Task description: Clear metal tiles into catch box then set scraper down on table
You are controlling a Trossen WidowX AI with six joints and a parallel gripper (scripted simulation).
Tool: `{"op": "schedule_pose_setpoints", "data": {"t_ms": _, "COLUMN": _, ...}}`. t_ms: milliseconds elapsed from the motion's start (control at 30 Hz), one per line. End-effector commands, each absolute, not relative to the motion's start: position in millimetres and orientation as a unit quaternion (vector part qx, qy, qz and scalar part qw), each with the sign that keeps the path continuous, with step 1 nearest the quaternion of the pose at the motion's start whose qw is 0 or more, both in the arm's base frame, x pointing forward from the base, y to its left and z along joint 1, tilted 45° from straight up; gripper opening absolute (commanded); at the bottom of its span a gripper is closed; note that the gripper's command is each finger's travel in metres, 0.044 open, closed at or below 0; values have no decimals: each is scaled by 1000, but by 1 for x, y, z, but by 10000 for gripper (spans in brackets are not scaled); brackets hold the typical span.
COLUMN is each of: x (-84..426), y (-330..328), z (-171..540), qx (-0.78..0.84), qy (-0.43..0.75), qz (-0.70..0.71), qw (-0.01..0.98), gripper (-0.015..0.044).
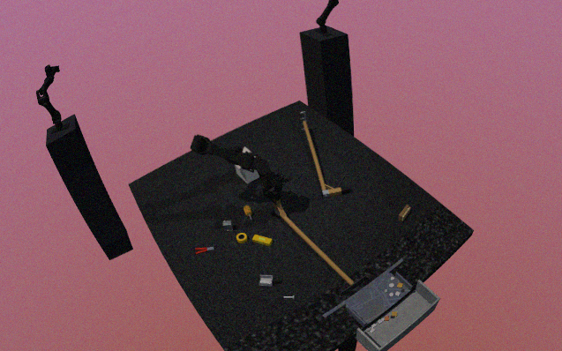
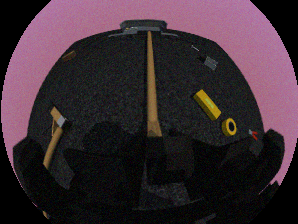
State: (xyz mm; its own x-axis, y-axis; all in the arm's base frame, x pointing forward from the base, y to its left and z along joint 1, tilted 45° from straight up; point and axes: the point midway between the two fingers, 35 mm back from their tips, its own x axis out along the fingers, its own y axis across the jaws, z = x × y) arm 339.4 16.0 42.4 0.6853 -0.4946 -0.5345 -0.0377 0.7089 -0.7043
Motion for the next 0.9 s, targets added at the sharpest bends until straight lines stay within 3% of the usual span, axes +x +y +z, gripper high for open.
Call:
{"op": "schedule_pose_setpoints", "data": {"t_ms": 0, "x": 341, "y": 22, "z": 39, "qx": -355, "qy": 372, "qz": -133, "qw": 848, "gripper": 0}}
{"op": "schedule_pose_setpoints", "data": {"t_ms": 867, "x": 336, "y": 47, "z": 15, "qx": -354, "qy": 373, "qz": -134, "qw": 847, "gripper": 0}}
